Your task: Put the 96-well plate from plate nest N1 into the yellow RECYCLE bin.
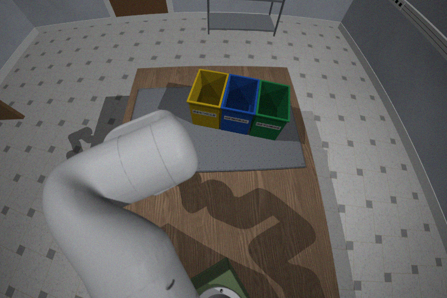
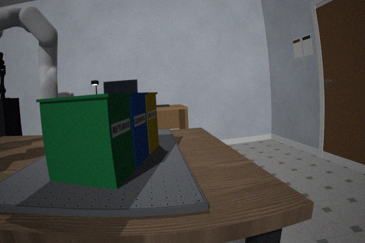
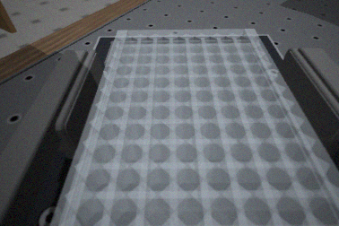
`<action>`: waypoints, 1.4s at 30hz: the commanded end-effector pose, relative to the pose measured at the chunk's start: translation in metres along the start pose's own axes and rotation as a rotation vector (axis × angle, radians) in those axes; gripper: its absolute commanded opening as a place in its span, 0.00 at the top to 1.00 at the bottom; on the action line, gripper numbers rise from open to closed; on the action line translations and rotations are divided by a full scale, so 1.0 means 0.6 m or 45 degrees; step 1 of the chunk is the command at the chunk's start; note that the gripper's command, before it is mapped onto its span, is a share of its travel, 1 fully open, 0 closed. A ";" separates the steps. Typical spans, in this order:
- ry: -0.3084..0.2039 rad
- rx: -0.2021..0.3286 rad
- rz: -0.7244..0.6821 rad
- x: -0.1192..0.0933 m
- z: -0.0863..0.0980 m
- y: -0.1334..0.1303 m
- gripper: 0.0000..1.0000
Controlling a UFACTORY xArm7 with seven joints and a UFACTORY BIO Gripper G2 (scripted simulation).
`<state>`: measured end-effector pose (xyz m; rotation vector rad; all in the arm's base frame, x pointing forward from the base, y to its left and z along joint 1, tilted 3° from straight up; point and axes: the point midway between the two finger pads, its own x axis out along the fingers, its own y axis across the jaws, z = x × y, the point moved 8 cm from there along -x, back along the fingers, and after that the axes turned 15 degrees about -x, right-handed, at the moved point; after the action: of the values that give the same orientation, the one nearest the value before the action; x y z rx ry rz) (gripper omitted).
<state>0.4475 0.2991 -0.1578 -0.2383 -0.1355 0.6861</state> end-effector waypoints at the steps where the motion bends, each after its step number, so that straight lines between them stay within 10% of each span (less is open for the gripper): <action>1: -0.004 -0.001 -0.001 0.002 0.002 -0.001 1.00; 42: -0.004 -0.001 -0.001 0.002 0.034 -0.010 1.00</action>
<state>0.4468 0.2987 -0.1388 -0.2382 -0.1355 0.6861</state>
